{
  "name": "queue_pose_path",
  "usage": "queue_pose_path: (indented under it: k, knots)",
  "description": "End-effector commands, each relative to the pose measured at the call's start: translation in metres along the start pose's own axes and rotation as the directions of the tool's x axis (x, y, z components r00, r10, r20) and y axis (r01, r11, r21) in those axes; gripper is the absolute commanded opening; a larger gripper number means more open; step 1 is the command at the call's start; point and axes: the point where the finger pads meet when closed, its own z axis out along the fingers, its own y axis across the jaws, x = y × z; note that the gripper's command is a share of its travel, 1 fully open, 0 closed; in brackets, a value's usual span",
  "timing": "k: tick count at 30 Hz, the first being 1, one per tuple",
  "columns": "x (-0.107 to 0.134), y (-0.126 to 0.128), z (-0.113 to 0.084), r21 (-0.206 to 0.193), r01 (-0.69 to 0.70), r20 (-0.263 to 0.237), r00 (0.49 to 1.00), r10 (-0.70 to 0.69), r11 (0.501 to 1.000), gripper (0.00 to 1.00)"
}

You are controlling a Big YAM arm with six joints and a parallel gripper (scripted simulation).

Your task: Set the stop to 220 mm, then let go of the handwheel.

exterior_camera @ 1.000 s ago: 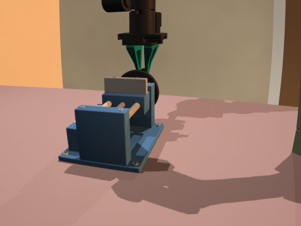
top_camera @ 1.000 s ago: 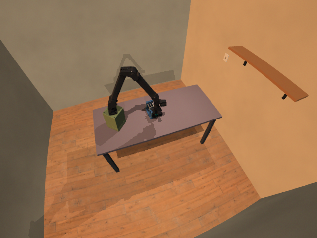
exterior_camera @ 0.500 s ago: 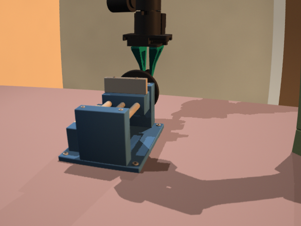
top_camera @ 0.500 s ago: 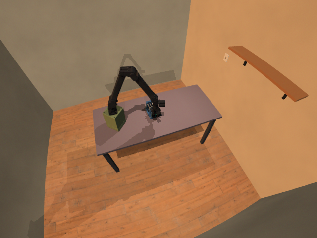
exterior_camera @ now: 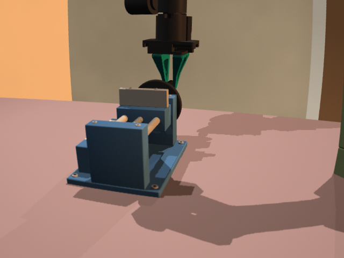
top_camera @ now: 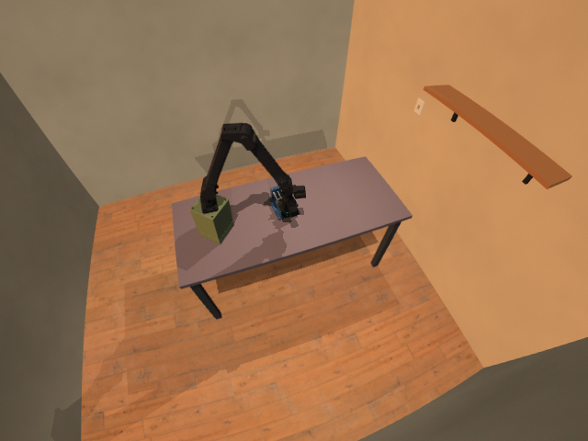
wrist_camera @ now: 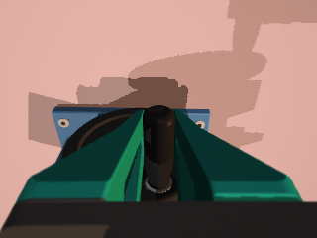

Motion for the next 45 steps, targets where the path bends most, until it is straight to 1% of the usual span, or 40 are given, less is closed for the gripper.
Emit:
queue_pose_path:
  k: [1, 7, 9, 10, 14, 20, 25, 32, 35, 44, 45]
  knots:
    - [-0.007, -0.018, 0.009, 0.026, -0.002, 0.004, 1.000, 0.002, 1.000, 0.06]
    - [-0.006, -0.027, 0.015, 0.026, -0.002, 0.004, 1.000, 0.002, 1.000, 0.06]
    - [-0.005, -0.032, 0.016, 0.043, -0.002, -0.001, 1.000, 0.002, 0.999, 0.06]
    - [-0.005, -0.033, 0.016, 0.045, -0.002, -0.002, 1.000, 0.002, 0.999, 0.06]
    - [-0.005, -0.033, 0.016, 0.045, -0.002, -0.002, 1.000, 0.002, 0.999, 0.06]
    - [-0.006, -0.030, 0.021, 0.026, -0.002, 0.004, 1.000, 0.002, 1.000, 0.06]
    - [-0.006, -0.032, 0.027, 0.029, -0.002, 0.003, 1.000, 0.002, 1.000, 0.06]
    - [-0.005, -0.034, 0.027, 0.036, -0.002, 0.001, 1.000, 0.002, 0.999, 0.06]
    - [-0.006, -0.032, 0.030, 0.027, -0.002, 0.004, 1.000, 0.002, 1.000, 0.06]
    - [-0.007, -0.031, 0.039, 0.024, -0.002, 0.005, 1.000, 0.002, 1.000, 0.06]
    - [-0.006, -0.033, 0.038, 0.034, -0.002, 0.001, 1.000, 0.002, 0.999, 0.06]
